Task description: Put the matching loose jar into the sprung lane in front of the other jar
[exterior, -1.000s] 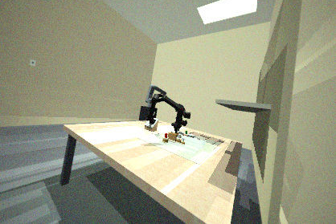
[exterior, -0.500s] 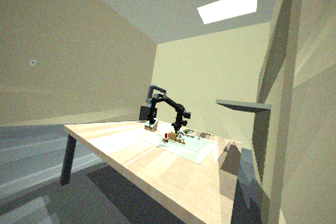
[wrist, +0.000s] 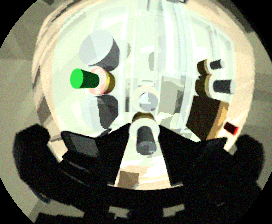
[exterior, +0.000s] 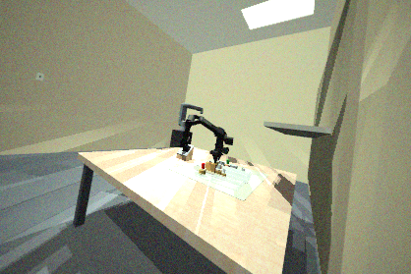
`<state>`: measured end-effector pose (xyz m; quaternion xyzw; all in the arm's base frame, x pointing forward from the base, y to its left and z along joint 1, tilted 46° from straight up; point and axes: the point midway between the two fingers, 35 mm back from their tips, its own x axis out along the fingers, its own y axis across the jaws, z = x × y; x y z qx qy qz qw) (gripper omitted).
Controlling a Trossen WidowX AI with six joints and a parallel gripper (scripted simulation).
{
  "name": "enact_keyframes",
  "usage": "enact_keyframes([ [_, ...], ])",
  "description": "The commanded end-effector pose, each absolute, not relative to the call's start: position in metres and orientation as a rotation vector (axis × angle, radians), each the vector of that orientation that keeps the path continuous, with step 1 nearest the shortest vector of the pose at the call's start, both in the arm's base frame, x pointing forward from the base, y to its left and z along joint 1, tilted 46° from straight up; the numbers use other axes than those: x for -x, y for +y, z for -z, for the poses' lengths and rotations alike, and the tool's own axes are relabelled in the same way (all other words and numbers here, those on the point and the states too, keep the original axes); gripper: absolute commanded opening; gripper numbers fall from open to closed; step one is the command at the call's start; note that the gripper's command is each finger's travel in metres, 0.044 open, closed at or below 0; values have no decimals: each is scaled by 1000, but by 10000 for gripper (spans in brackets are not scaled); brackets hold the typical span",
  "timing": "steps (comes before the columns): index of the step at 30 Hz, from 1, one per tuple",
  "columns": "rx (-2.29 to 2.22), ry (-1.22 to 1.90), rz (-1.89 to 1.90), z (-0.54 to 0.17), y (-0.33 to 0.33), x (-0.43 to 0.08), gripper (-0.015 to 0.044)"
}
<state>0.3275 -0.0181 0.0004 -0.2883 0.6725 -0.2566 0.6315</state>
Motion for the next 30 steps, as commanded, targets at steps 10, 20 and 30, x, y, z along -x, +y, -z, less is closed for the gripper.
enact_keyframes([
  [10, 661, 1517, 595, -1, -20, -334, 0],
  [20, 661, 1517, 595, 2, -22, -334, 0],
  [30, 661, 1517, 595, 4, -25, -333, 0],
])
